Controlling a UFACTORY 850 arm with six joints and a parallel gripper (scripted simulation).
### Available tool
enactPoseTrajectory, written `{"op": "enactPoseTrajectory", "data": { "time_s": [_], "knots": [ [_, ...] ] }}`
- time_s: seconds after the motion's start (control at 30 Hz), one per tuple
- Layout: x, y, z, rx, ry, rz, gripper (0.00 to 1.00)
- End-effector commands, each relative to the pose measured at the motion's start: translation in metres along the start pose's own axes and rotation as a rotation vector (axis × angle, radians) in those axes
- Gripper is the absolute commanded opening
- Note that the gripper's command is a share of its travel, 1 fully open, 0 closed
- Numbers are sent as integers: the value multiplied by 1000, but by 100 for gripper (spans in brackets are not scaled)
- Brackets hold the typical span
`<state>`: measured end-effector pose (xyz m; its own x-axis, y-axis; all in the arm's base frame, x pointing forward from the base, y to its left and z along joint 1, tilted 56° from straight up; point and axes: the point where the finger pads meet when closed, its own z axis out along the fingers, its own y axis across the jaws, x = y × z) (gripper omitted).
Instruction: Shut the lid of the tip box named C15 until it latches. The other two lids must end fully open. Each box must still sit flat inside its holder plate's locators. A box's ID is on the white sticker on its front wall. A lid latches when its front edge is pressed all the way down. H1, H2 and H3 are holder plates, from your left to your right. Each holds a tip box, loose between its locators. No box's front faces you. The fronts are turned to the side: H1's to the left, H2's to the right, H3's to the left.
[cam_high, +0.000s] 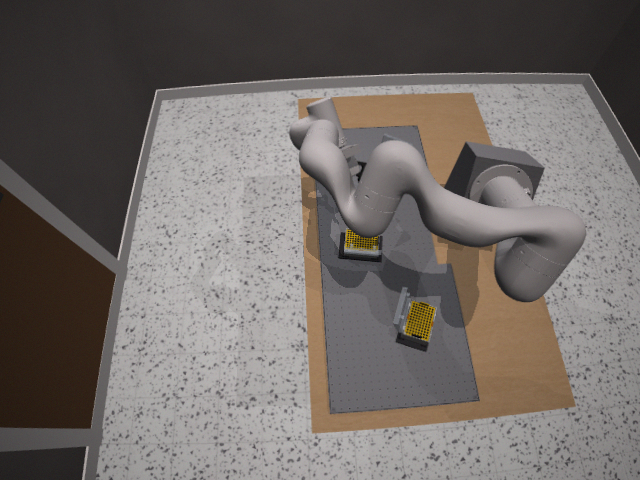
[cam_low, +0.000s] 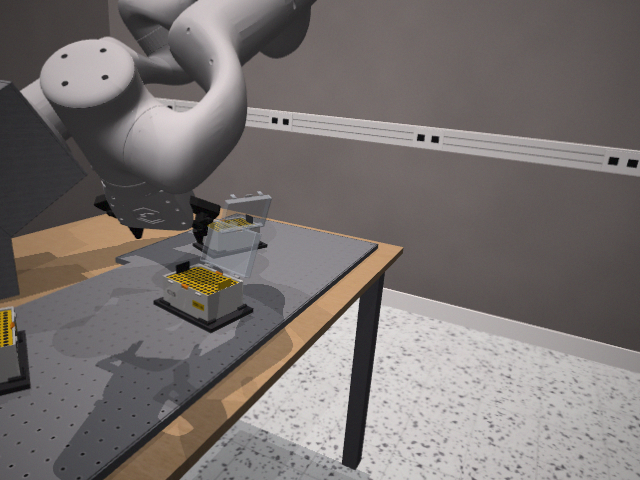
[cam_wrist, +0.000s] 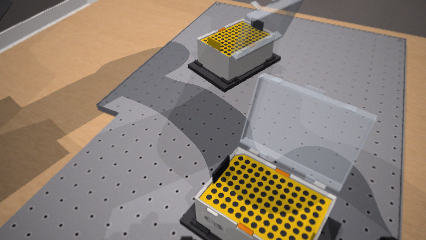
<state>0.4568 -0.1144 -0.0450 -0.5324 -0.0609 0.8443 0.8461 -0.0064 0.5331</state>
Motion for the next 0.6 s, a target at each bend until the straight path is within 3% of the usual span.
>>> {"op": "enactPoseTrajectory", "data": {
  "time_s": [0.0,0.2,0.23,0.57],
  "knots": [
    [13,0,-13,0,-1,-1,100],
    [13,0,-13,0,-1,-1,100],
    [13,0,-13,0,-1,-1,0],
    [13,0,-13,0,-1,-1,0]
  ]
}}
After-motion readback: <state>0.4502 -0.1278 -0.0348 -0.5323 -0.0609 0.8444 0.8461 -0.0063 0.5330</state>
